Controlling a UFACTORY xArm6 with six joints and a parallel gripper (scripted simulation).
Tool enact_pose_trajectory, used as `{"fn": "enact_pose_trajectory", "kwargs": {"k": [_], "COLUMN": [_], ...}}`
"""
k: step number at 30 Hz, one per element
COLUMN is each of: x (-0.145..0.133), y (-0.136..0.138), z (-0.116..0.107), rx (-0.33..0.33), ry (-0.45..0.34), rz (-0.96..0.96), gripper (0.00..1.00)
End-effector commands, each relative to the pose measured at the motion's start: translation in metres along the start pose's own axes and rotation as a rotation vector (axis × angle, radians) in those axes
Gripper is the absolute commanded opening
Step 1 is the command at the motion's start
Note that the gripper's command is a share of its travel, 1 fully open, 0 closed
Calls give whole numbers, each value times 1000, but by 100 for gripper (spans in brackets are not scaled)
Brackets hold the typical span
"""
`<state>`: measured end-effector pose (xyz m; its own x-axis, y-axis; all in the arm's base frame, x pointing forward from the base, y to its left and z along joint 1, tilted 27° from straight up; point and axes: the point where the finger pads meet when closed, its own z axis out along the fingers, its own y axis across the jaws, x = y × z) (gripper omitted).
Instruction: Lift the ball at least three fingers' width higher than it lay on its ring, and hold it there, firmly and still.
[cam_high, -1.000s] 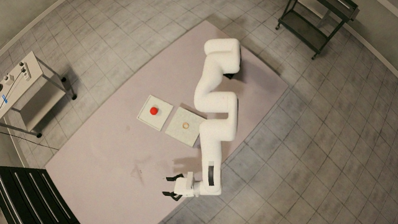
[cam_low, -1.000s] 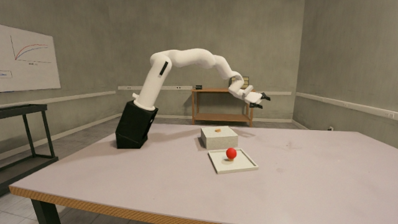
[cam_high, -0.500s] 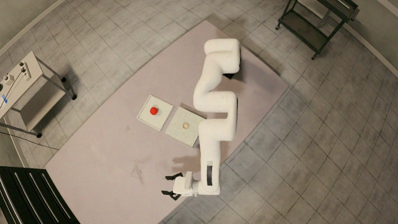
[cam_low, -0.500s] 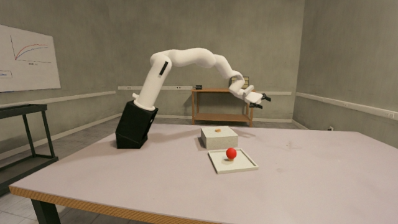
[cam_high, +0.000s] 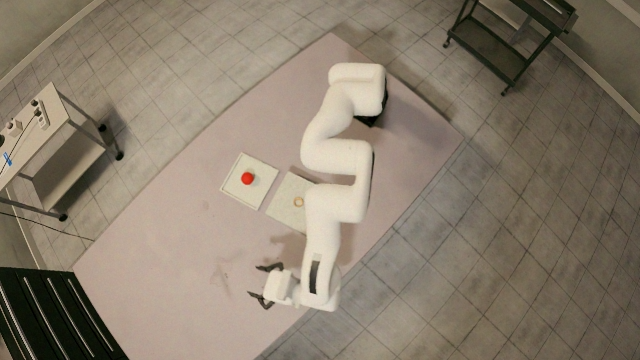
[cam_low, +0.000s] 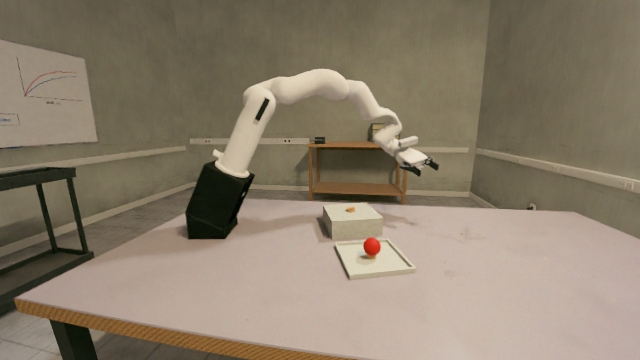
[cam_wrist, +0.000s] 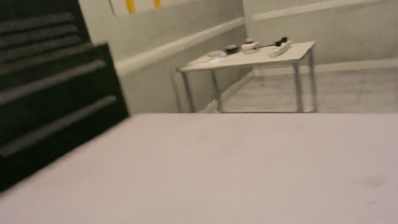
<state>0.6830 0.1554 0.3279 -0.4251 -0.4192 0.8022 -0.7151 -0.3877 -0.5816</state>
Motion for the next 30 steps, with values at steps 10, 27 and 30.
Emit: {"fn": "enact_pose_trajectory", "kwargs": {"k": [10,27,30], "x": [53,110,117], "y": [120,272,290], "z": [57,16,-1], "rx": [-274,-321,-280], "ry": [-271,-739,-824], "rz": [-499,-918,-974], "gripper": [100,100,100]}}
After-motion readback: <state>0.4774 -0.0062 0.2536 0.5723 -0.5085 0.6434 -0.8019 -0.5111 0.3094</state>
